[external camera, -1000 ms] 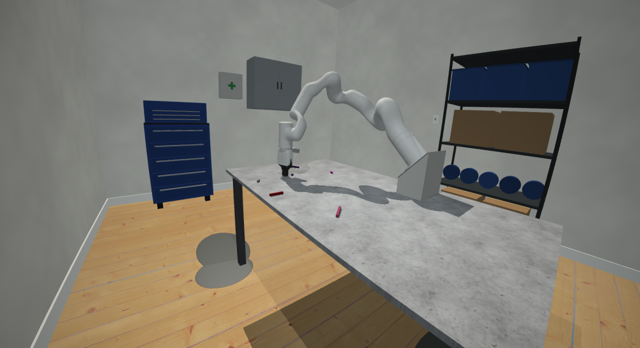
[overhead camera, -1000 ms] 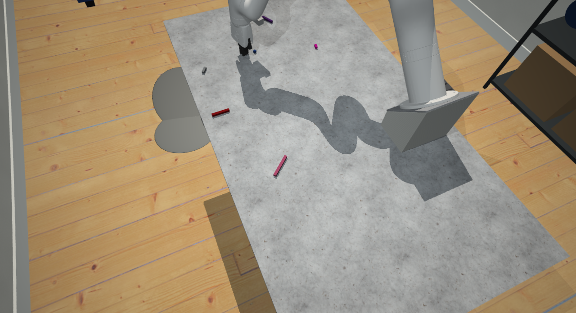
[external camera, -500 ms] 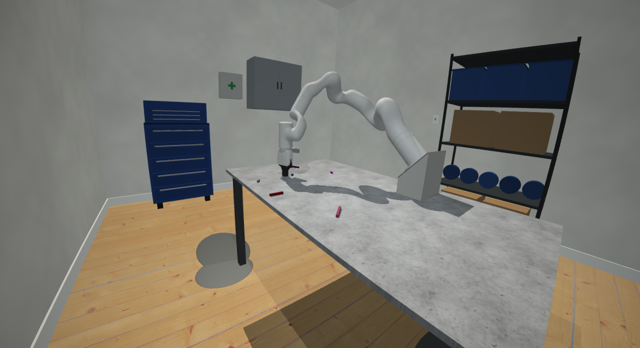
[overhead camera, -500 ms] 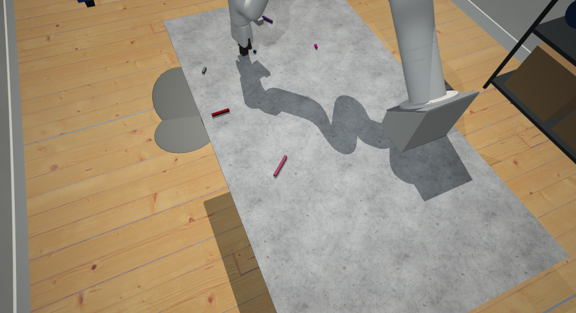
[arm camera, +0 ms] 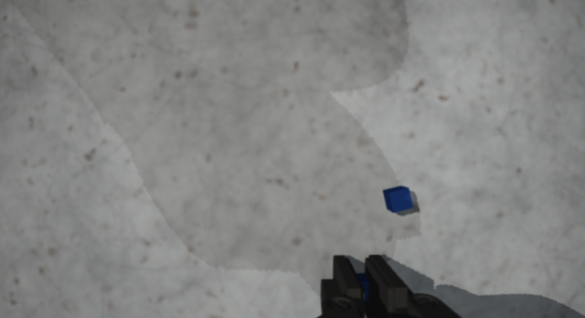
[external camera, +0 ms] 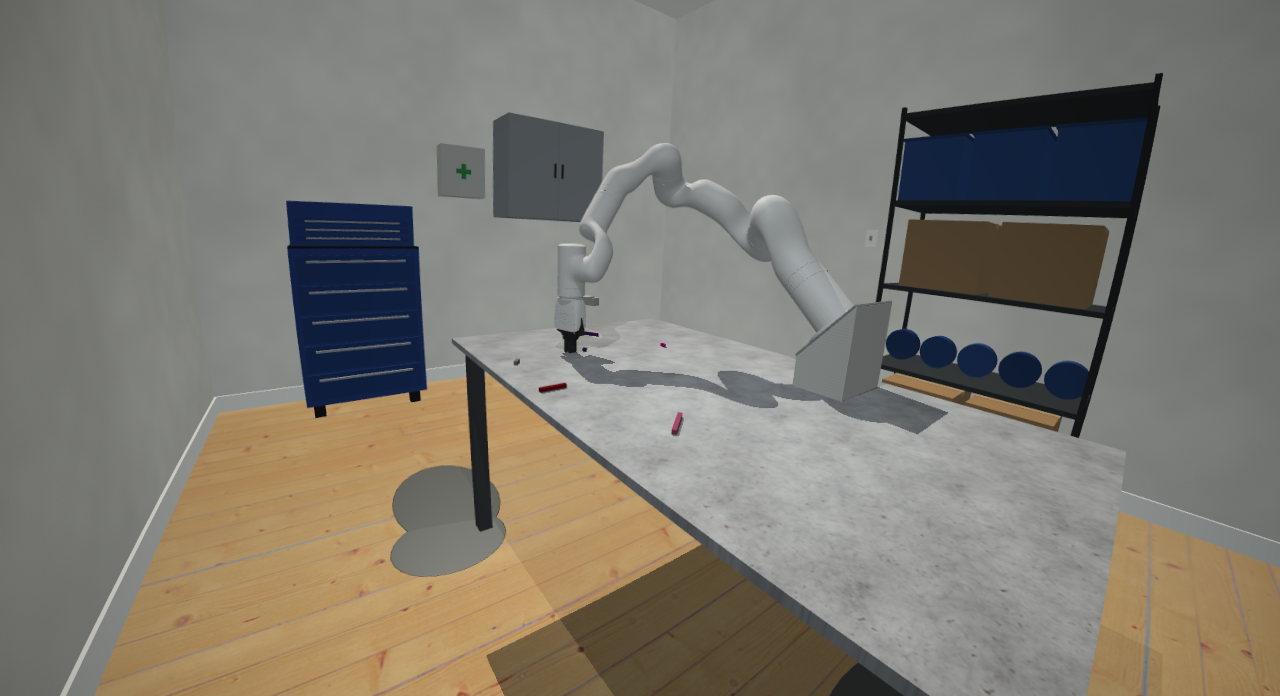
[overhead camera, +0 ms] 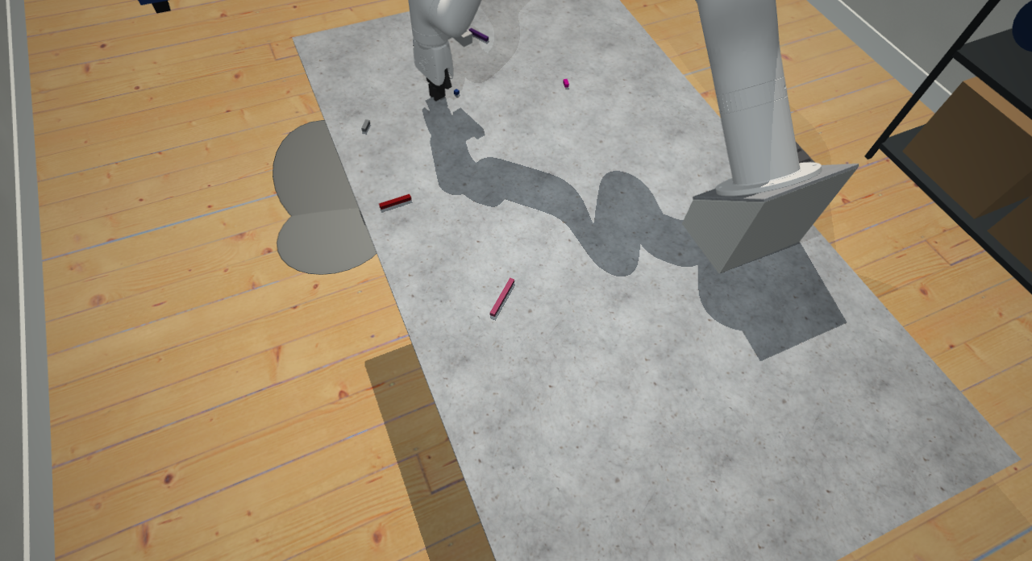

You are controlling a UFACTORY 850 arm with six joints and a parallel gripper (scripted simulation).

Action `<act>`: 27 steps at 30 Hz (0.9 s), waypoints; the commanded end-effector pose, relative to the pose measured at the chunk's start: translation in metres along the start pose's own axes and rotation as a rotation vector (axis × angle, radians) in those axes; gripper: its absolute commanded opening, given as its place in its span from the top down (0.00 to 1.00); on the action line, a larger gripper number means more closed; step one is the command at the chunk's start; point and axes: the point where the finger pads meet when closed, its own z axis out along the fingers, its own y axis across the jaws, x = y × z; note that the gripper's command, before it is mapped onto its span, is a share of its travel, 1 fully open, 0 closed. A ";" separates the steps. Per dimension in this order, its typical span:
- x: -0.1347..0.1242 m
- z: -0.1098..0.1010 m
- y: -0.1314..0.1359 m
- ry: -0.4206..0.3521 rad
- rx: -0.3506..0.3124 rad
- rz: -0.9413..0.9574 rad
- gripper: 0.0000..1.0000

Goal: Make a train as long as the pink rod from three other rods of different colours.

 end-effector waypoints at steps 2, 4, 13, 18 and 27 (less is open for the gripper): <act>0.000 -0.001 -0.001 -0.001 0.001 0.001 0.96; 0.000 -0.001 -0.001 -0.001 0.001 0.001 0.96; 0.000 -0.001 -0.001 -0.001 0.001 0.001 0.84; 0.000 -0.001 -0.001 -0.001 0.001 0.001 0.80; 0.000 -0.001 -0.001 -0.001 0.001 0.001 0.76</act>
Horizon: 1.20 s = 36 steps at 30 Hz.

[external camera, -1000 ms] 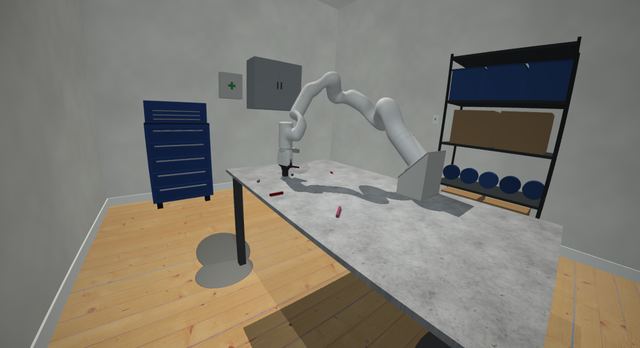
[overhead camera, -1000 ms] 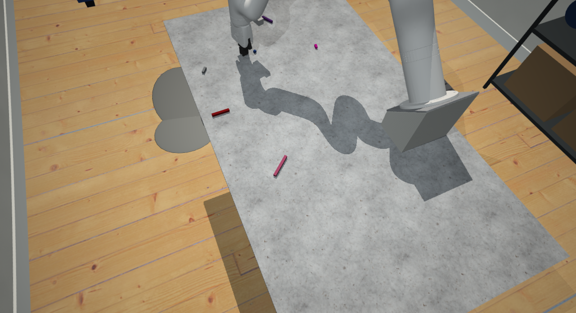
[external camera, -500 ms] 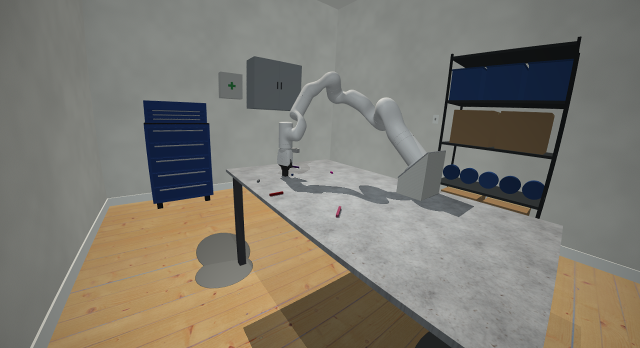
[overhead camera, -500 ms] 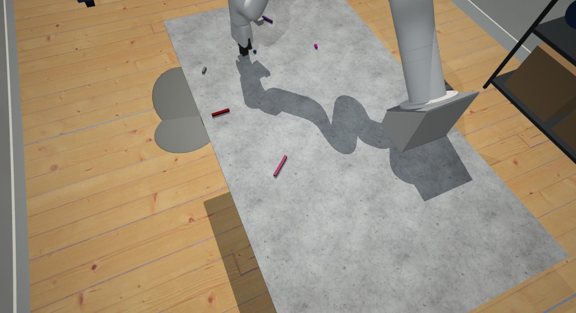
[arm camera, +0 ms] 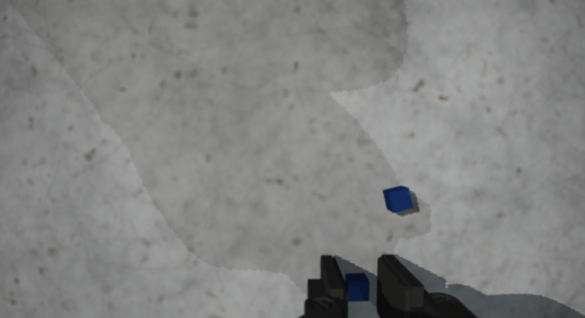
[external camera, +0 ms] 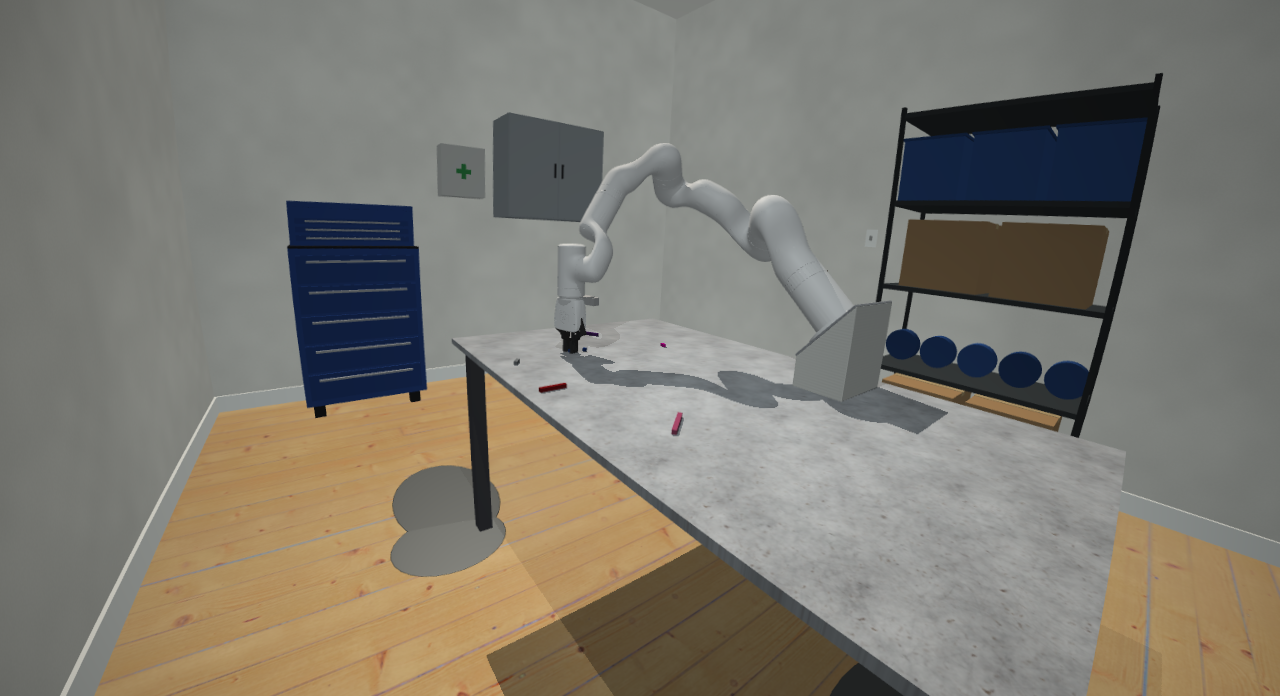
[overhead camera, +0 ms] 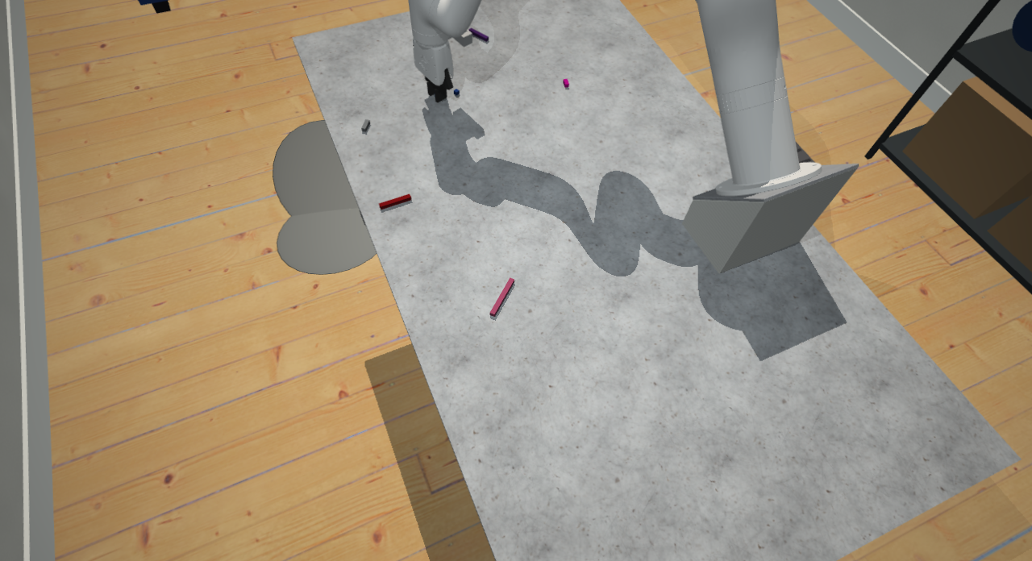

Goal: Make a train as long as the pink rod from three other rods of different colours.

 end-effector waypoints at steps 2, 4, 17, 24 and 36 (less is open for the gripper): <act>0.000 -0.001 -0.001 -0.001 0.001 0.001 0.76; 0.000 -0.001 -0.001 -0.001 0.001 0.001 0.76; 0.000 -0.033 -0.001 -0.001 0.001 0.001 0.76; 0.000 -0.071 -0.001 -0.001 0.001 0.001 0.76; 0.000 -0.091 -0.001 -0.001 0.001 0.001 0.76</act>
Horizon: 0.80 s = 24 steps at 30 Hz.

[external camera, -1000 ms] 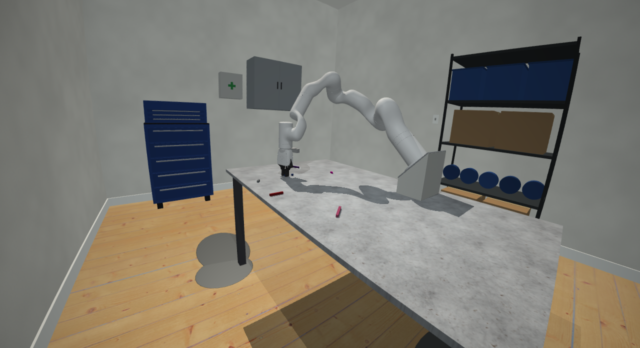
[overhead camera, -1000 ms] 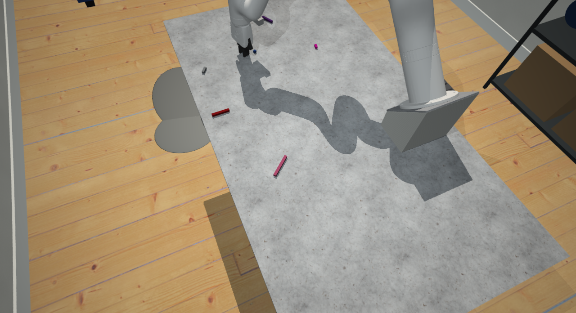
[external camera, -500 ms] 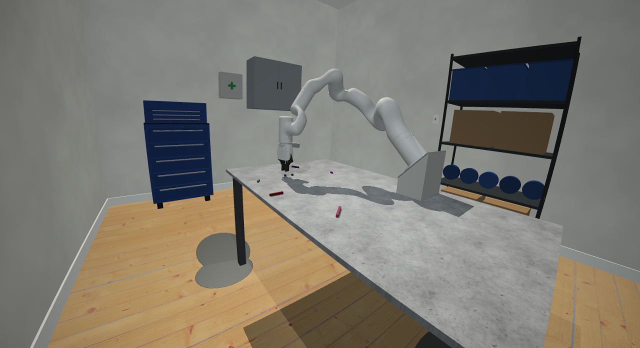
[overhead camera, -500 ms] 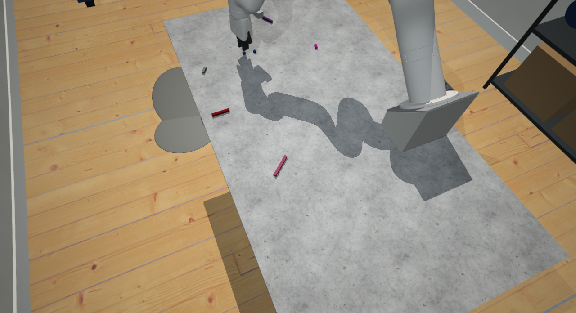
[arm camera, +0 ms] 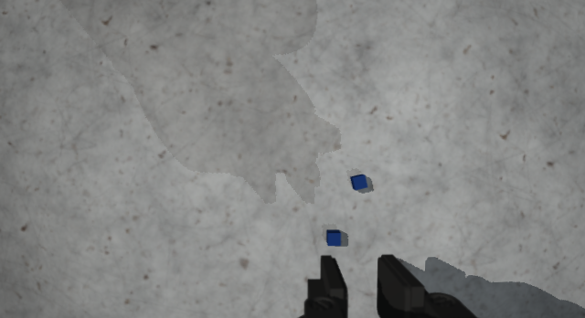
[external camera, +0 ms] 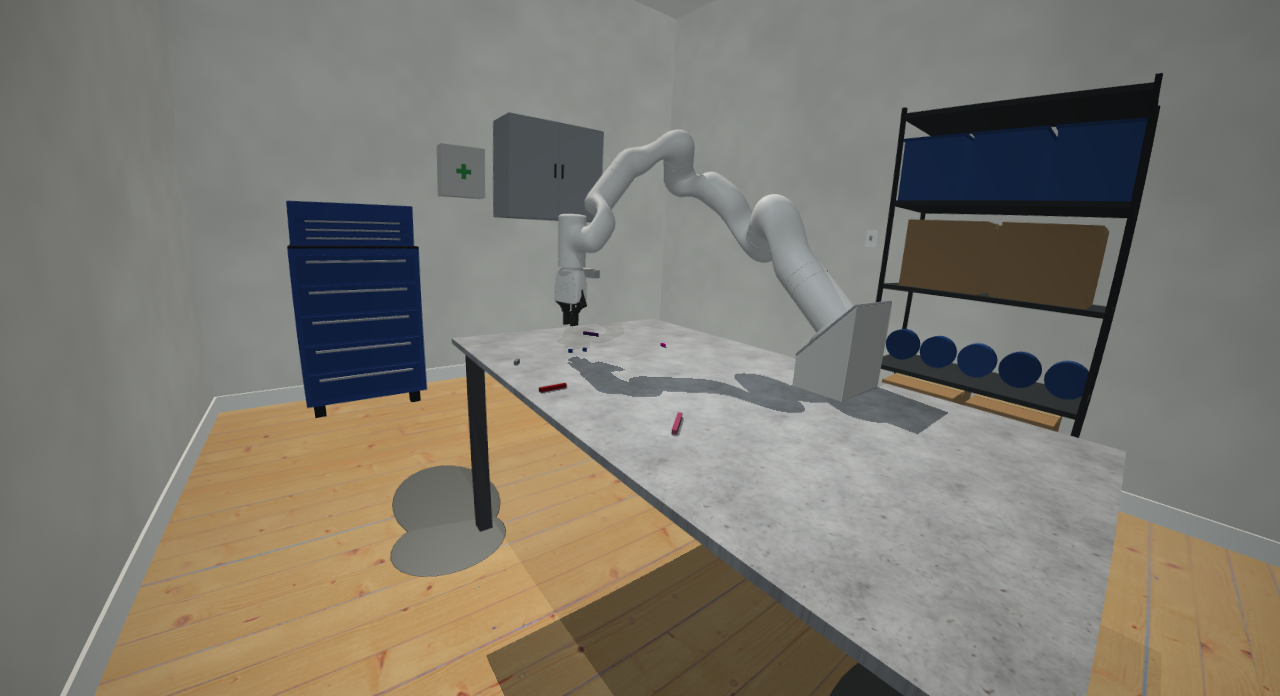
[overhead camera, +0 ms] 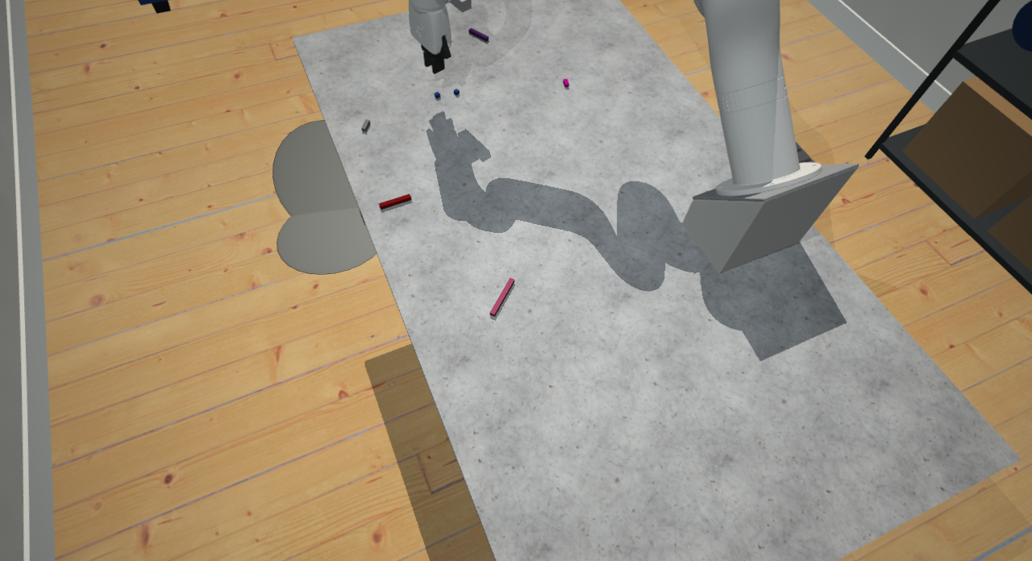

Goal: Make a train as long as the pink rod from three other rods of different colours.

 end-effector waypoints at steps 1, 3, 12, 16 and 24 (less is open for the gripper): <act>0.000 -0.004 -0.001 -0.001 0.001 0.001 0.00; 0.000 -0.004 -0.001 -0.001 0.001 0.001 0.00; 0.000 -0.004 -0.001 -0.001 0.001 0.001 0.00; 0.000 -0.004 -0.001 -0.001 0.001 0.001 0.00; 0.021 0.001 0.001 0.002 0.009 -0.059 0.00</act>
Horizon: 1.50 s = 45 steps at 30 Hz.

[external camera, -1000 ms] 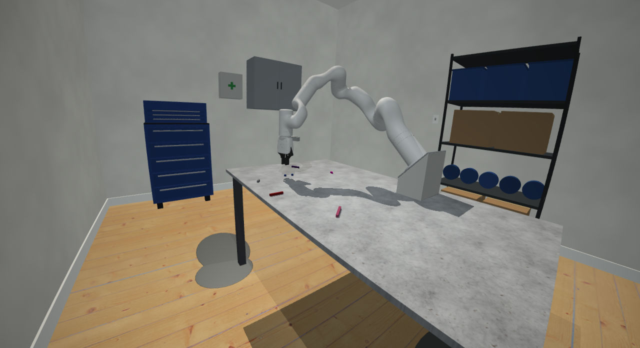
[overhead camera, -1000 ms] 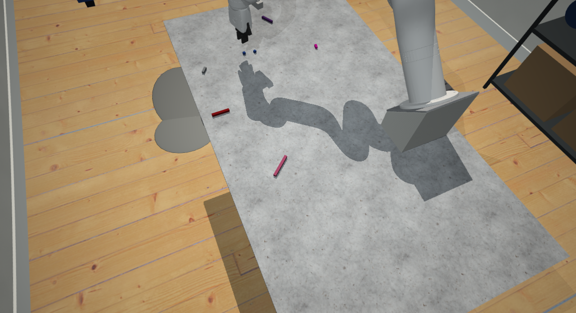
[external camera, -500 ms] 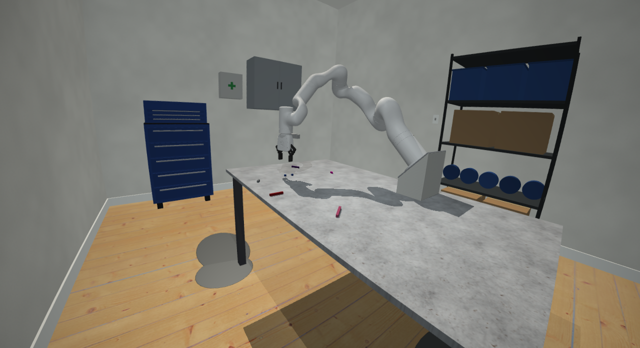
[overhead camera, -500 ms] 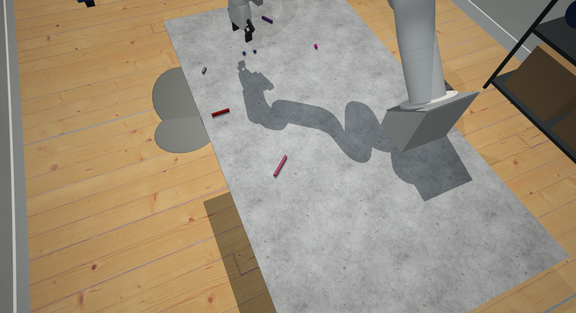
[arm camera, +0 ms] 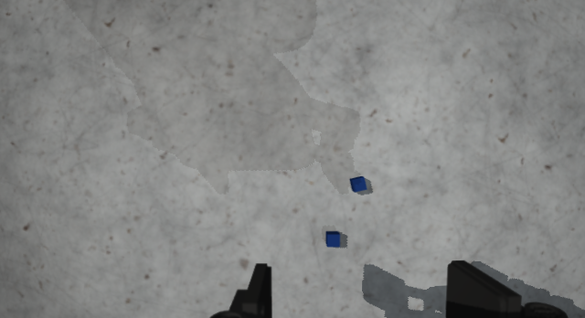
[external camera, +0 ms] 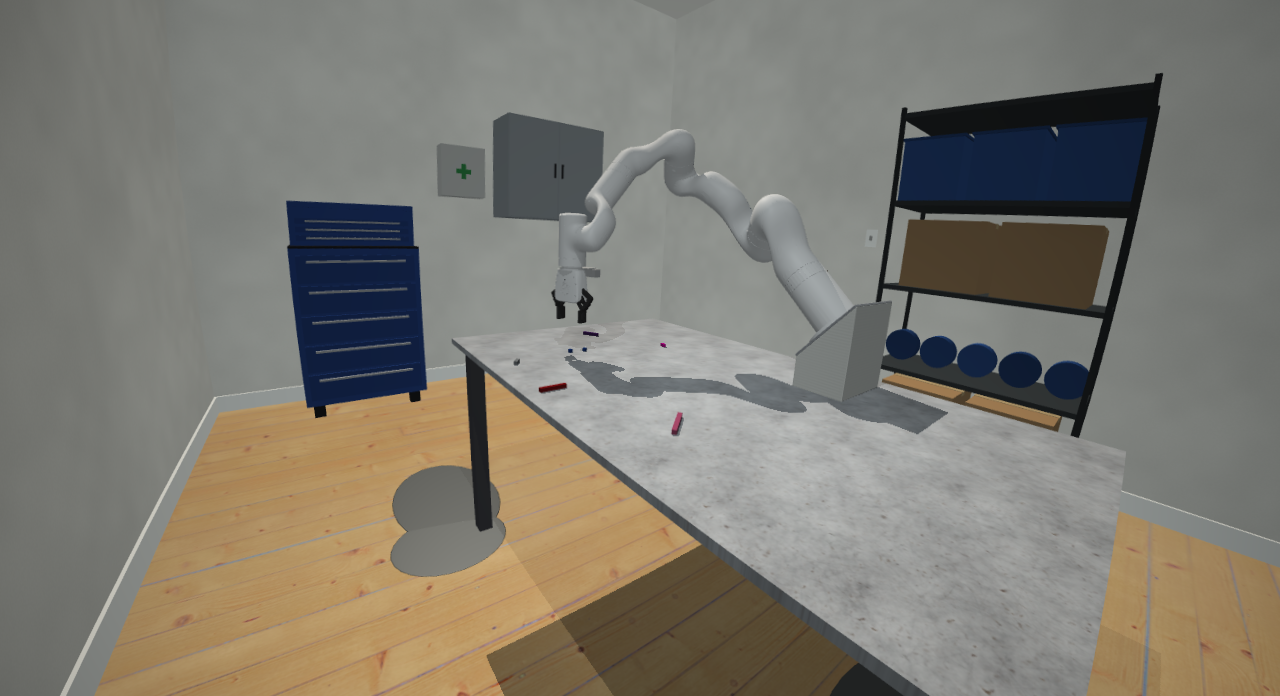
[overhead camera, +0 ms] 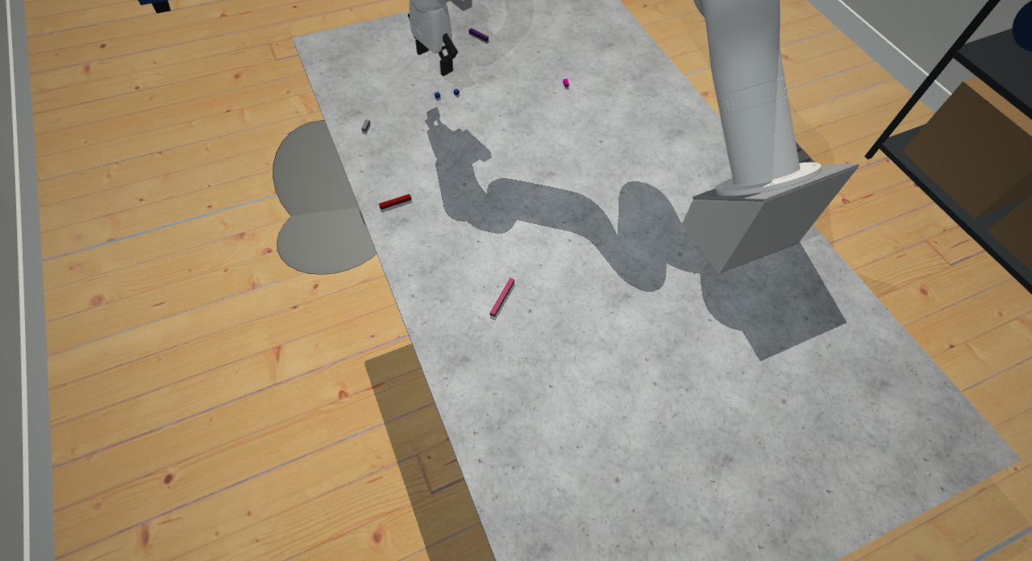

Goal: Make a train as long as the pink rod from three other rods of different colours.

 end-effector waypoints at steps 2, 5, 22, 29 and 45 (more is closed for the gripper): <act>0.019 0.003 0.000 0.002 0.008 -0.053 0.00; 0.056 0.010 0.006 0.008 0.020 -0.161 0.00; 0.171 0.024 0.054 0.022 0.033 -0.549 0.00; 0.214 0.025 0.087 0.022 0.027 -0.722 0.00; 0.279 0.023 0.173 0.000 0.001 -1.060 0.00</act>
